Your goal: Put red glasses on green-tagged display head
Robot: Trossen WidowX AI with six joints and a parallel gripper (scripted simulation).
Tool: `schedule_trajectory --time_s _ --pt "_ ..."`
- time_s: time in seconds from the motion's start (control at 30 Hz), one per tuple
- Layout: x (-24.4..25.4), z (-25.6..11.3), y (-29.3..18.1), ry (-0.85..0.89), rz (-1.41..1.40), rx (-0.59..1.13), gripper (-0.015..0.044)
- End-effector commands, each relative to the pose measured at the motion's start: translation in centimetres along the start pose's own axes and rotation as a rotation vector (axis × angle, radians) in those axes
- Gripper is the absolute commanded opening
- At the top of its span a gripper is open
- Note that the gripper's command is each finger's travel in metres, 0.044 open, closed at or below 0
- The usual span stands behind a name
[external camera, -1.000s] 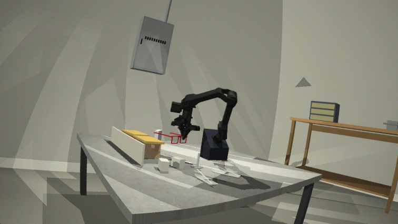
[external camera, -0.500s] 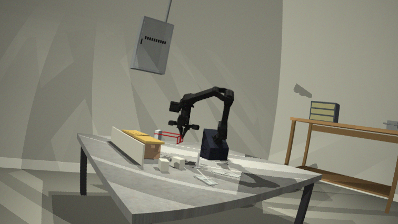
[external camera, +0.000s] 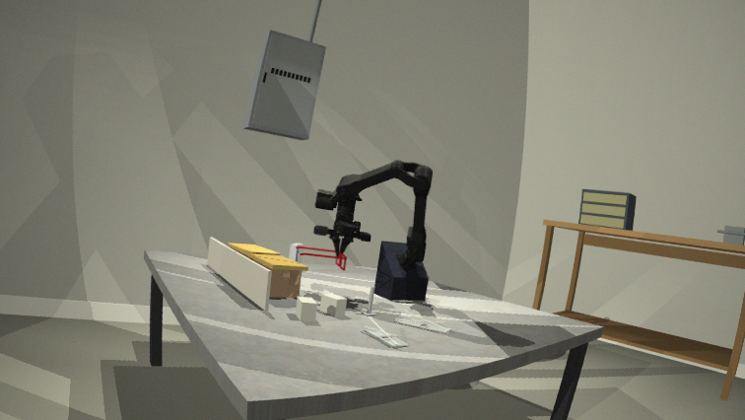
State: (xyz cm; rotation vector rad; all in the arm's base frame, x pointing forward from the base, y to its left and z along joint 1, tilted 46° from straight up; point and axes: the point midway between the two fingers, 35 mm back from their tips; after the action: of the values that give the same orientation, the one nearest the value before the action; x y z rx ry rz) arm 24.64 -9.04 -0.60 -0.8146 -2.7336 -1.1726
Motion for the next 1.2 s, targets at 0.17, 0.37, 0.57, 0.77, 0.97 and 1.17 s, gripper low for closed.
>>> schedule_trajectory --time_s 0.17,0.37,0.57,0.77,0.97,1.17 --pt "-0.1 0.1 -1.8 0.006 -0.282 -0.002 0.0000" --pt "-0.1 0.1 -2.5 0.006 -0.411 -0.006 0.0000" --pt "0.0 0.8 -2.4 -0.010 -0.415 -0.026 0.0000" --pt "-0.1 1.2 -2.4 -0.012 -0.415 -0.032 0.0000" --pt "-0.1 1.7 -2.5 -0.007 -0.415 -0.031 0.0000" --pt "-0.2 2.1 -2.5 -0.006 -0.415 -0.031 0.0000"
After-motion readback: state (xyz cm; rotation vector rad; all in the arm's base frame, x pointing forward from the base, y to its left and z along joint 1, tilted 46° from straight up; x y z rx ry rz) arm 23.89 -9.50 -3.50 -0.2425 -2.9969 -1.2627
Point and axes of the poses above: the point midway between the two fingers, 35 mm back from their tips, its own z axis out along the fingers, its own x axis across the jaws, y = z × x, and after that the axes turned 6 degrees about z, right-handed
